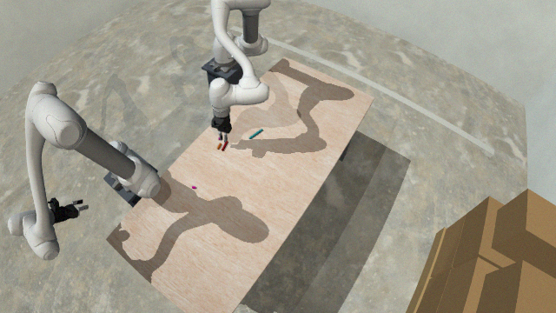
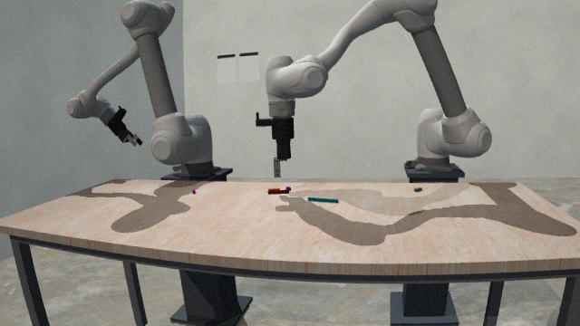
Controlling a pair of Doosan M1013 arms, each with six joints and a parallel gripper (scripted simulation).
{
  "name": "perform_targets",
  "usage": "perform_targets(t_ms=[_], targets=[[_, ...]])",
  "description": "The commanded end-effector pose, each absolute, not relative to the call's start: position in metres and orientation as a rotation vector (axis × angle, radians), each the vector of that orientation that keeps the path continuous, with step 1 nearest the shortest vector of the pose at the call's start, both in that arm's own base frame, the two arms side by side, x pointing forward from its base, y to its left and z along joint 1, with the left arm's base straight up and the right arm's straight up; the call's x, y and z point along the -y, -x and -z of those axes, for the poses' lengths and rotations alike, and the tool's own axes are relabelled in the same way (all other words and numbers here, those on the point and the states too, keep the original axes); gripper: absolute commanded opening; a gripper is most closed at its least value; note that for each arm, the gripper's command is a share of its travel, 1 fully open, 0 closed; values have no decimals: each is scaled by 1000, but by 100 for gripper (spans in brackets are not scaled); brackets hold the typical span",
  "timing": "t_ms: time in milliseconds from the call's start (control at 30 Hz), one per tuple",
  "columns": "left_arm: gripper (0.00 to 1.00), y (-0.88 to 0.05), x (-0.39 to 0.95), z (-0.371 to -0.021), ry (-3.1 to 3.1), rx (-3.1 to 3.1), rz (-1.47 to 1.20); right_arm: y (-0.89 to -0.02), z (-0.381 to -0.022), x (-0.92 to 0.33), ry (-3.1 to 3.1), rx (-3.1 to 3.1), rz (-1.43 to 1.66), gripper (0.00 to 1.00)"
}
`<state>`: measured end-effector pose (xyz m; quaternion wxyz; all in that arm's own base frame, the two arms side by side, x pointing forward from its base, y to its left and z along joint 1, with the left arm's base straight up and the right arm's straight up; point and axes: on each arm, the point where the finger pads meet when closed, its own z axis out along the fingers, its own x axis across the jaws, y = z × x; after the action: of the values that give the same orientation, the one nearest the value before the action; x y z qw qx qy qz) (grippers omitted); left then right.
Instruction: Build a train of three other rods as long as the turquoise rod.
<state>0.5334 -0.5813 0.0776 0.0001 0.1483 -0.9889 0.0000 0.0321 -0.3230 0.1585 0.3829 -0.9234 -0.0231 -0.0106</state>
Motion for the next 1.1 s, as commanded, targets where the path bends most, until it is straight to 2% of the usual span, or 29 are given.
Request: perform_targets(t_ms=[0, 1067], targets=[[54, -534, 582, -75, -466, 3108, -2, -32, -159, 323, 2356, 59, 27, 100], [54, -534, 582, -39, -466, 3108, -2, -32, -159, 323, 2356, 59, 27, 100]])
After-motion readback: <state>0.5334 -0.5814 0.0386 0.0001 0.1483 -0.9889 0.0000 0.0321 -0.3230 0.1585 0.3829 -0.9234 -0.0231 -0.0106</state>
